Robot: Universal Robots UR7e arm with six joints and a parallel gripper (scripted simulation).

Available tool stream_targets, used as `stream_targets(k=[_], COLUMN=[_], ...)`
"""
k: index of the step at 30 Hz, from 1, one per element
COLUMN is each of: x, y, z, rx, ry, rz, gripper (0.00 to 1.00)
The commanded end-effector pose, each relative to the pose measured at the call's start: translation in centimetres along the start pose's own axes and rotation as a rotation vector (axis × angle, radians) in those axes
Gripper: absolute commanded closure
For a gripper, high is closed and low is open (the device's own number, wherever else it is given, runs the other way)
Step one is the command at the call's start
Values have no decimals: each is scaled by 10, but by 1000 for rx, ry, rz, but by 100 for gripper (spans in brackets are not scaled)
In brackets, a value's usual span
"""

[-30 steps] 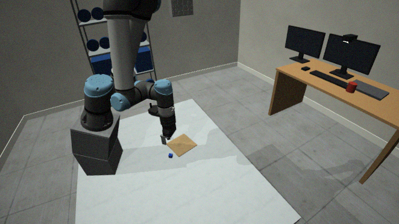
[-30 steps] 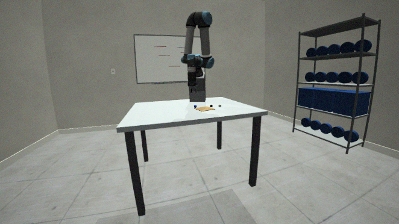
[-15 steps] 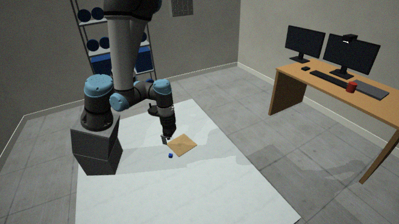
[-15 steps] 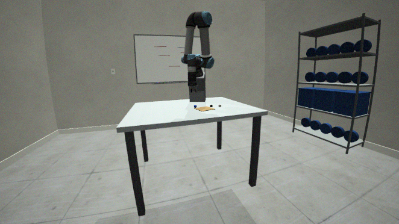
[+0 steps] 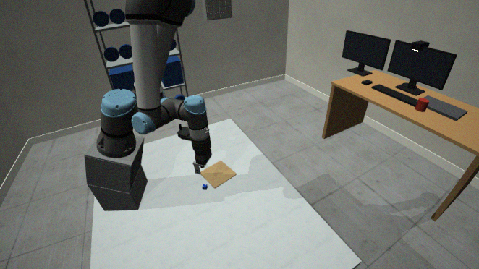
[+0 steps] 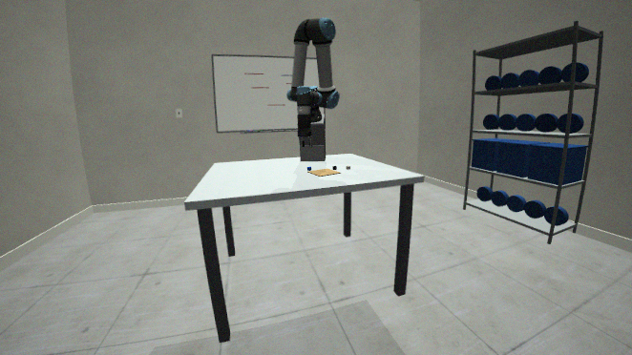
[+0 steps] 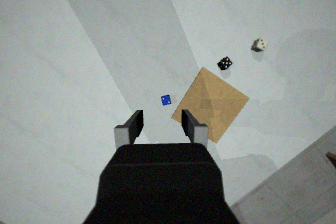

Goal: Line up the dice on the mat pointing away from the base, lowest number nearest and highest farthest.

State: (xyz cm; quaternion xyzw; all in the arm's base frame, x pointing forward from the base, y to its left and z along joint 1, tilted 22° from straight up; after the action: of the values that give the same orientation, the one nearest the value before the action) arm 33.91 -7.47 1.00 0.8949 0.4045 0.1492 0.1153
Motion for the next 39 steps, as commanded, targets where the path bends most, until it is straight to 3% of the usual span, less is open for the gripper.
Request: stream_targets(k=[1, 20, 39], x=[0, 0, 0], y=[0, 0, 0], z=[3, 28, 72], rx=[-1, -1, -1], ry=[0, 0, 0], rz=[0, 0, 0], gripper=[0, 0, 0])
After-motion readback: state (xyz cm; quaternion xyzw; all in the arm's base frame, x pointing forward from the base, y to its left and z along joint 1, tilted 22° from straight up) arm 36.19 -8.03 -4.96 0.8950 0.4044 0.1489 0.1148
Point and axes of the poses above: the point where the finger pads meet when closed, its own z axis out along the fingers, its own x axis across the jaws, y = z × x, the point moved 3 cm from there along -z, back along the fingers, and after that the axes turned 5 degrees about z, right-handed, at the moved point
